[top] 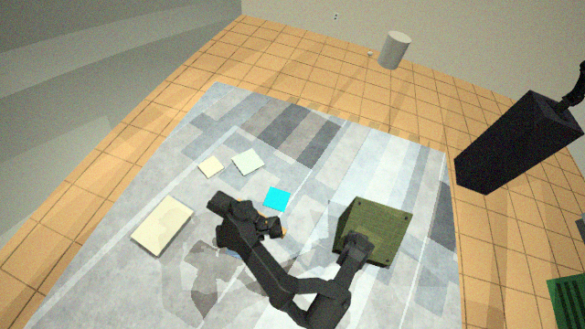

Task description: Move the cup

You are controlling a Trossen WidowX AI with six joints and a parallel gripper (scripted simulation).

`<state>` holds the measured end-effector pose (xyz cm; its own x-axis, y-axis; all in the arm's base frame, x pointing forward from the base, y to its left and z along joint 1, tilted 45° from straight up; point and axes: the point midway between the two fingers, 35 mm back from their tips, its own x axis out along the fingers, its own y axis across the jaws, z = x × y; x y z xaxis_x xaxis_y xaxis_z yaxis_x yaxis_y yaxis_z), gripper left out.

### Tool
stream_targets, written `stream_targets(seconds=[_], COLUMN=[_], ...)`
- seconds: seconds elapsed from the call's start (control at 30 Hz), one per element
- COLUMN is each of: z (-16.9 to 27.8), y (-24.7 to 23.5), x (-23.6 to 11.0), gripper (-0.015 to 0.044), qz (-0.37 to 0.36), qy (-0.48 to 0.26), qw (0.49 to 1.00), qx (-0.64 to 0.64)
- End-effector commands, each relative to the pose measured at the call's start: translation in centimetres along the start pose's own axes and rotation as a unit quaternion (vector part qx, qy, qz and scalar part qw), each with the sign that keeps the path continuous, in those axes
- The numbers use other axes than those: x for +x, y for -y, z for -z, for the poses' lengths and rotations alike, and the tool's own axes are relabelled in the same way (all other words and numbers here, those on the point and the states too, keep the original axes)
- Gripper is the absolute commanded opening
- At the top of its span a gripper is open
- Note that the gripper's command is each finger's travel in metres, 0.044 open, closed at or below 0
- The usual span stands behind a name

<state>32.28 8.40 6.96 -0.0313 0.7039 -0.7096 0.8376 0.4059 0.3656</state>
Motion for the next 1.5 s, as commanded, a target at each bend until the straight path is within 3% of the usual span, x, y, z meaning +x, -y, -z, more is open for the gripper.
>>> stream_targets(seconds=[0.0, 0.5, 1.47], z=[-0.3, -0.1, -1.7], y=[-0.1, -0.1, 1.5], x=[-1.7, -6.3, -6.0], gripper=[0.0000, 0.0000, 0.0000], qz=[-0.002, -0.003, -0.003], qy=[0.005, 0.003, 0.003], qw=[1.000, 1.000, 1.000], qx=[-0.001, 0.000, 0.001])
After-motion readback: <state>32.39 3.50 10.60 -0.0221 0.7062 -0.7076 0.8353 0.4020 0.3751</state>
